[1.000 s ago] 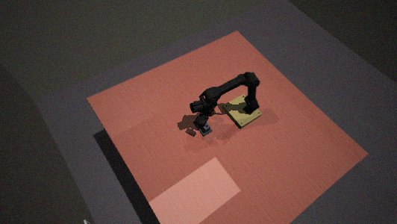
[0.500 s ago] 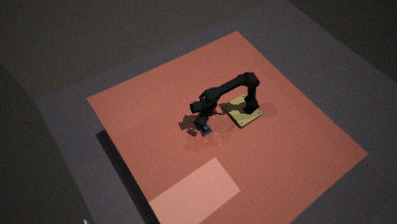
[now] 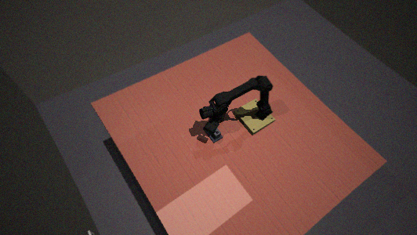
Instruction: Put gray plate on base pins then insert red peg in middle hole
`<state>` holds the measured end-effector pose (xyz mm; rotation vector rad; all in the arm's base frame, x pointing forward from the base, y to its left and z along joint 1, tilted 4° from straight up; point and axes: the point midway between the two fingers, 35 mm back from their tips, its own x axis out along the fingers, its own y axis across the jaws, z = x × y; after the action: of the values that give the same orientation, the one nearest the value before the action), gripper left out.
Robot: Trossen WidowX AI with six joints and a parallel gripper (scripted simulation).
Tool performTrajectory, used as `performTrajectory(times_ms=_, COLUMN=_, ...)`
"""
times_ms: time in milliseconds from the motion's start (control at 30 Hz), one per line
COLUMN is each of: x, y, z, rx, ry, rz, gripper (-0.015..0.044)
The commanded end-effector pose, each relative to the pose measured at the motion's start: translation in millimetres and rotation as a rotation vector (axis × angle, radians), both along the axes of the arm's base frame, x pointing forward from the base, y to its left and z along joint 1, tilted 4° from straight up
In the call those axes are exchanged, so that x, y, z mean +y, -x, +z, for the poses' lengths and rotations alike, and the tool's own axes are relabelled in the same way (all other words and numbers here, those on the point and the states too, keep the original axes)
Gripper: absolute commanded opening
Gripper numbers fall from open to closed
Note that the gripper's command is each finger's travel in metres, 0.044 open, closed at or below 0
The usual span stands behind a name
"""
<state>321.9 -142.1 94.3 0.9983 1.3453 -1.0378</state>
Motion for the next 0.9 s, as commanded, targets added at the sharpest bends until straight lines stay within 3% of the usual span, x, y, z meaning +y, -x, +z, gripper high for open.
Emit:
performTrajectory(times_ms=0, x=-0.2, y=-0.2, z=-1.0, rx=0.0, ry=0.0, rz=0.001, gripper=0.0)
performTrajectory(times_ms=500, x=0.0, y=0.1, z=-0.9, rx=0.0, ry=0.0, rz=0.0, gripper=0.0)
performTrajectory(times_ms=700, x=0.0, y=0.1, z=-0.9, rx=0.0, ry=0.0, rz=0.0, gripper=0.015)
performTrajectory(times_ms=867, x=0.0, y=0.1, z=-0.9, rx=0.0, ry=0.0, rz=0.0, gripper=0.015)
